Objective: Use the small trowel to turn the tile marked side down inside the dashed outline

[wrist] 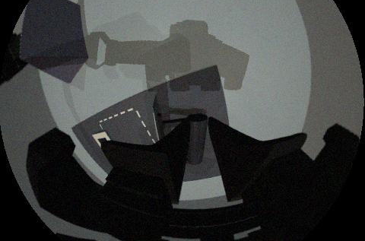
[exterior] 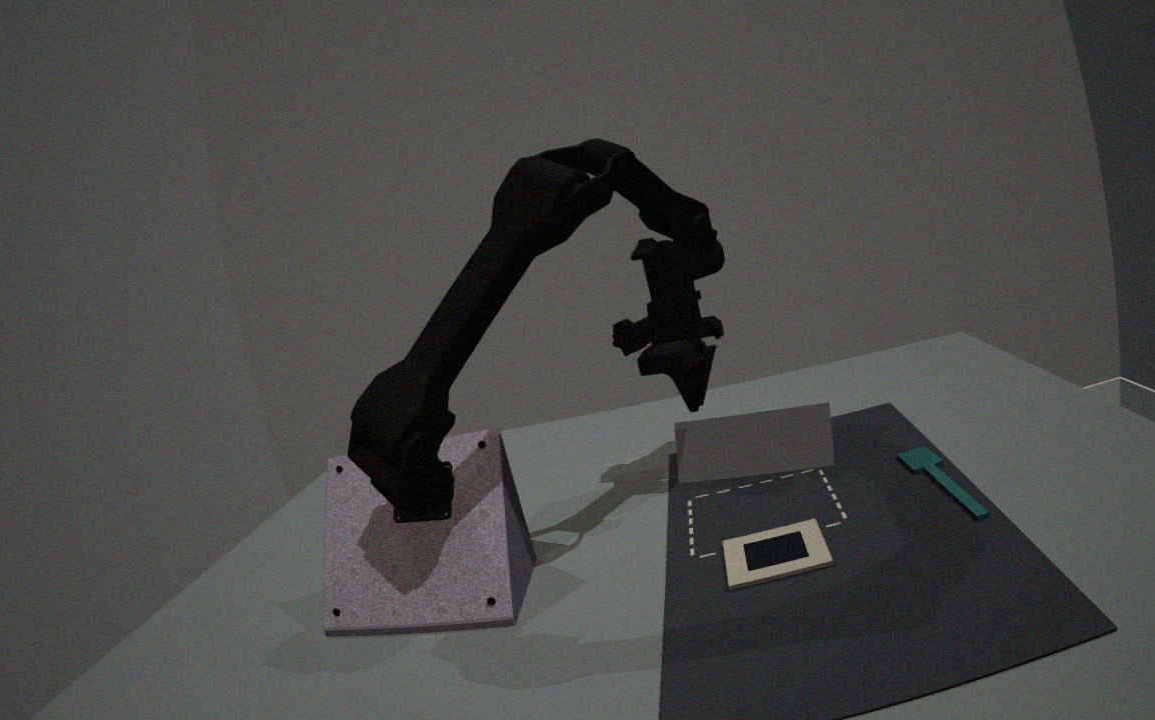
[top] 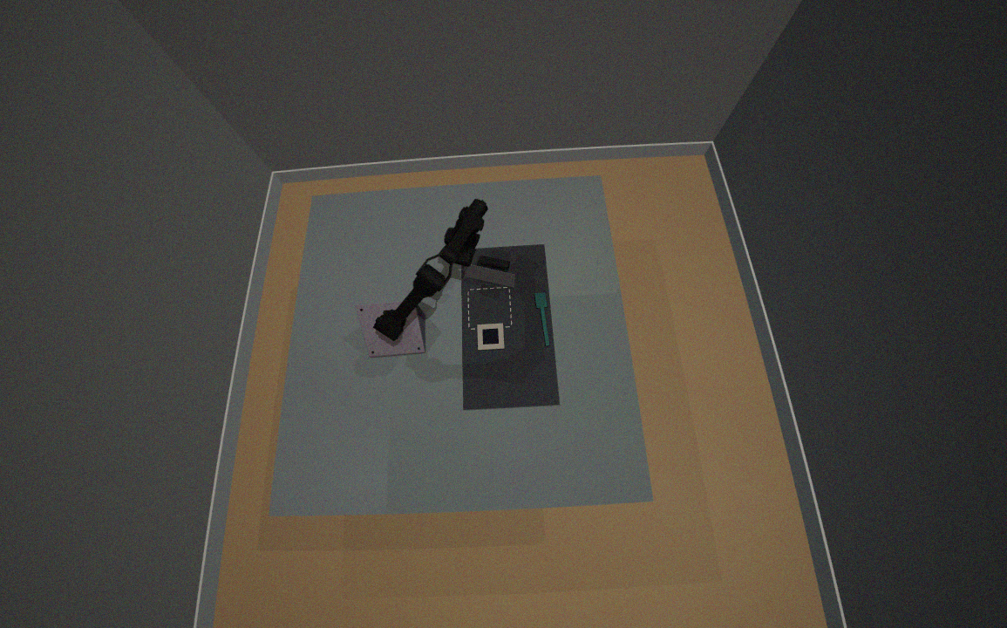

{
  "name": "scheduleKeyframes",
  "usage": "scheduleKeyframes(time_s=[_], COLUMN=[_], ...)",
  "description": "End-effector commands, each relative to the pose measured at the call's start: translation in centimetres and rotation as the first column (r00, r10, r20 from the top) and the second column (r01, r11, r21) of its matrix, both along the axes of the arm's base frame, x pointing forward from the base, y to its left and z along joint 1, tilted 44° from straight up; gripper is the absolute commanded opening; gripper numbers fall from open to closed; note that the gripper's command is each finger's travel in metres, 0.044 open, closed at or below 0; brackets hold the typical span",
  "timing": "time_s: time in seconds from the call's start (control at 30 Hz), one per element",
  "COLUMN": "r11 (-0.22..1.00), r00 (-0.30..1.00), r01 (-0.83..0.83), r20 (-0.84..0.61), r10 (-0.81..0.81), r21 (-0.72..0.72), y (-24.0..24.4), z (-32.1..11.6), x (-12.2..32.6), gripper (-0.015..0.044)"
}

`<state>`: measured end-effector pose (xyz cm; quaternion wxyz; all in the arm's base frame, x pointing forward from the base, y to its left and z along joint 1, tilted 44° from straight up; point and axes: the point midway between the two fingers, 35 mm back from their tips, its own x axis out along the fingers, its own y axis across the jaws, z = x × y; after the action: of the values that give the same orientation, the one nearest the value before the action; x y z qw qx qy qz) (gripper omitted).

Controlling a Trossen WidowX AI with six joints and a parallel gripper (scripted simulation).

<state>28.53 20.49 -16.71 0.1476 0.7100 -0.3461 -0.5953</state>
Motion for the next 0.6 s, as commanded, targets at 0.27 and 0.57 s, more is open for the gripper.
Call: scheduleKeyframes(time_s=[0.27, 0.57], r11=[1.0, 1.0], r00=[1.0, 1.0], r01=[-0.001, -0.003], r20=[-0.002, -0.003], r10=[0.001, 0.003], r21=[-0.005, -0.005], y=[-2.1, -2.9], z=[0.4, 0.7], x=[-0.4, -0.7], gripper=[0.01, 0.01])
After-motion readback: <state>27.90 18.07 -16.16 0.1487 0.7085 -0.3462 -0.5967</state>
